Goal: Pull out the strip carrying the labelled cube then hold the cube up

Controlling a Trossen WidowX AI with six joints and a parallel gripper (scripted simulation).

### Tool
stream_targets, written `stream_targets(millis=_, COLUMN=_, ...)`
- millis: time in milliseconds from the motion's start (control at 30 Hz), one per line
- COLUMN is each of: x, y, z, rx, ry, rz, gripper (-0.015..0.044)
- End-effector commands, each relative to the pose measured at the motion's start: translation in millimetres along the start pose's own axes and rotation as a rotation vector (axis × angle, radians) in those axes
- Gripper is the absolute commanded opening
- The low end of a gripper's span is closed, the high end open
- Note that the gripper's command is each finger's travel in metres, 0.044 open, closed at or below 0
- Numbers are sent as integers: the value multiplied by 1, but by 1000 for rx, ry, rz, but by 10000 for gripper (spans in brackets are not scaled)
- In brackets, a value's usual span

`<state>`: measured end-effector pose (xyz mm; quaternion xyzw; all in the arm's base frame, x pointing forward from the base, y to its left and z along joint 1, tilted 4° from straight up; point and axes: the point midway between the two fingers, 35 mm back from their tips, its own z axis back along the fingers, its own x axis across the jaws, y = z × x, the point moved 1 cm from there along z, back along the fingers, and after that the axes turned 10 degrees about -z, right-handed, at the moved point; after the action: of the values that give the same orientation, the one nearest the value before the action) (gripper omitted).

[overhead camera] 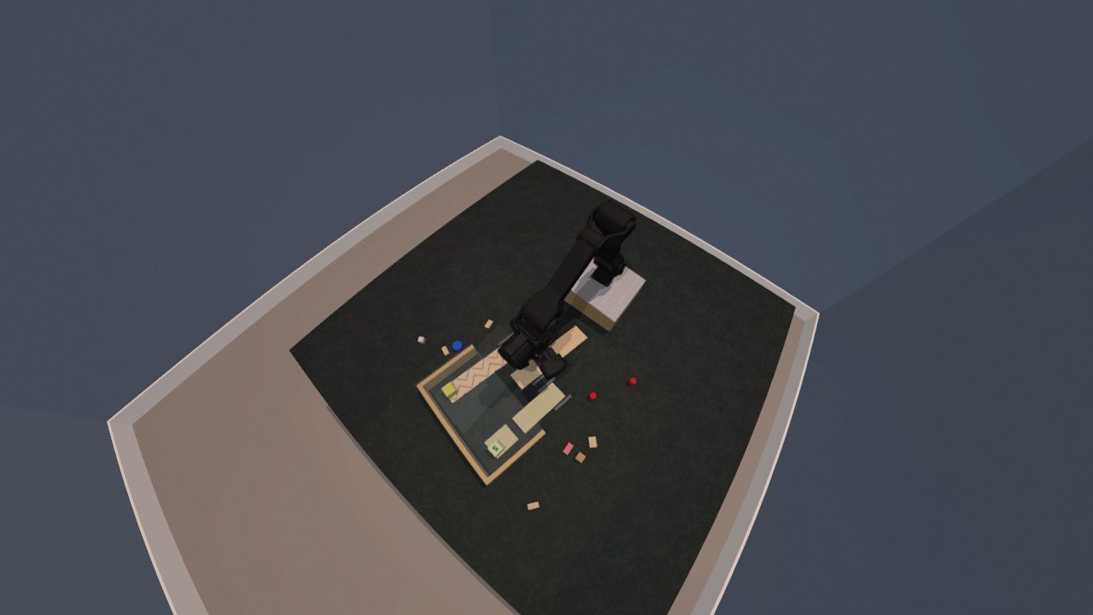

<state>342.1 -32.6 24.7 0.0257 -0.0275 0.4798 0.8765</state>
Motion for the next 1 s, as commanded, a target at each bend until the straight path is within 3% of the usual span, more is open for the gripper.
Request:
stream_targets(millis=0, x=-7, y=14, z=1, rx=-3, ry=-4, rz=4, gripper=0)
stream_targets(millis=300, x=-18, y=35, z=1, rx=-1, ry=-3, rz=4, gripper=0)
stream_targets(millis=500, x=-18, y=35, z=35, rx=-1, ry=-3, rz=4, gripper=0)
stream_targets(millis=967, x=-18, y=35, z=36, rx=-1, ry=-3, rz=4, gripper=0)
